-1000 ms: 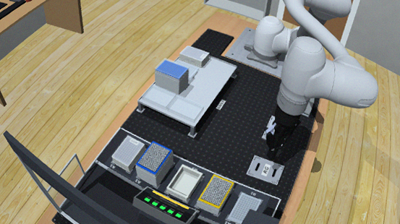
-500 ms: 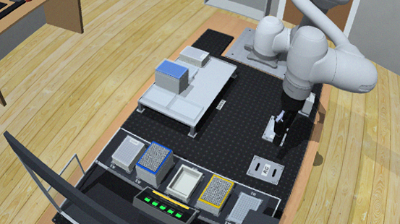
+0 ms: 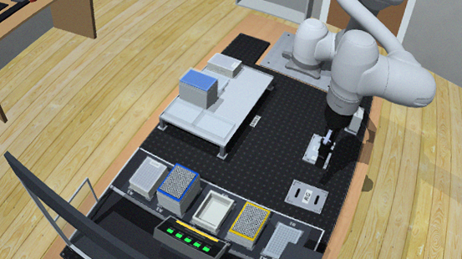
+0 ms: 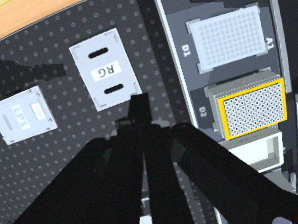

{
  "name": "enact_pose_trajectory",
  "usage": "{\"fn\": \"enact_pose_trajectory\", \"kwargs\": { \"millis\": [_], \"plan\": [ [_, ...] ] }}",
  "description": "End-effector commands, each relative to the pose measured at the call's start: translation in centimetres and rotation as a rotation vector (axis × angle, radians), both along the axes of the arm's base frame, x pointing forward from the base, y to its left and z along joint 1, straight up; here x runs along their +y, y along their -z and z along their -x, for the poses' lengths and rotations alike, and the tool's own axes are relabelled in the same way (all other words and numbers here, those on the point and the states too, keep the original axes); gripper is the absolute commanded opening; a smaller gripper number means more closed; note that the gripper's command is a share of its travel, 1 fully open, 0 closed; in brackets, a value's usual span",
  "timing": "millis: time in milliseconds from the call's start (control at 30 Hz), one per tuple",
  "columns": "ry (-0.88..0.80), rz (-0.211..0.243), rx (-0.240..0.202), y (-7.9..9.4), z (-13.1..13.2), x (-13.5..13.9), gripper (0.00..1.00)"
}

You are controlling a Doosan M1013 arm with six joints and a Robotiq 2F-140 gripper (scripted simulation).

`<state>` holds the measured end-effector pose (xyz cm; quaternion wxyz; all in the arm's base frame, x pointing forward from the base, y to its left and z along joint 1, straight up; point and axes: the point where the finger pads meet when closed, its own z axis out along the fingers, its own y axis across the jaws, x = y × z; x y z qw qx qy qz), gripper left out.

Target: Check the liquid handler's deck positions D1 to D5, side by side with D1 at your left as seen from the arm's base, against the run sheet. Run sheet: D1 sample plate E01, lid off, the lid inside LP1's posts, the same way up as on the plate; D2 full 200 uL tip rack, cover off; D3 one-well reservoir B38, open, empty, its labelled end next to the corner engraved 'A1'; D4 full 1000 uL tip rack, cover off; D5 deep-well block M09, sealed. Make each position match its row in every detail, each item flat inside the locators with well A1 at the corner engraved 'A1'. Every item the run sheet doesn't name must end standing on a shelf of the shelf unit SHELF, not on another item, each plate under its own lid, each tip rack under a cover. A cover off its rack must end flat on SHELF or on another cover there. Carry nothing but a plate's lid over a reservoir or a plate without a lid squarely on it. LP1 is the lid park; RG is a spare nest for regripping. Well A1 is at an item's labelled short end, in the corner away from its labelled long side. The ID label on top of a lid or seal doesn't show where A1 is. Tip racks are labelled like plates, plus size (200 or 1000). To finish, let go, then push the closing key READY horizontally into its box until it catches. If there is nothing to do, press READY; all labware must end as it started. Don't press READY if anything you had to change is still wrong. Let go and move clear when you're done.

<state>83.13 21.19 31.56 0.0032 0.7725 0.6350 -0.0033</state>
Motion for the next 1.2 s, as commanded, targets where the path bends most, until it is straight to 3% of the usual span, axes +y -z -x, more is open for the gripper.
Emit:
{"fn": "enact_pose_trajectory", "kwargs": {
  "millis": [0,233,467,1100,1167],
  "plan": [
    [-0.054,-0.002,-0.001,-0.1,0.0,0.0,0.10],
    [-0.174,-0.002,0.000,-0.1,0.0,0.0,0.10],
    [-0.176,-0.002,0.000,-0.1,0.1,-1.6,0.10],
    [-0.176,-0.002,0.000,-0.1,8.6,-1.3,0.10],
    [-0.176,-0.002,0.000,-0.1,8.6,-1.3,0.10]
  ]
}}
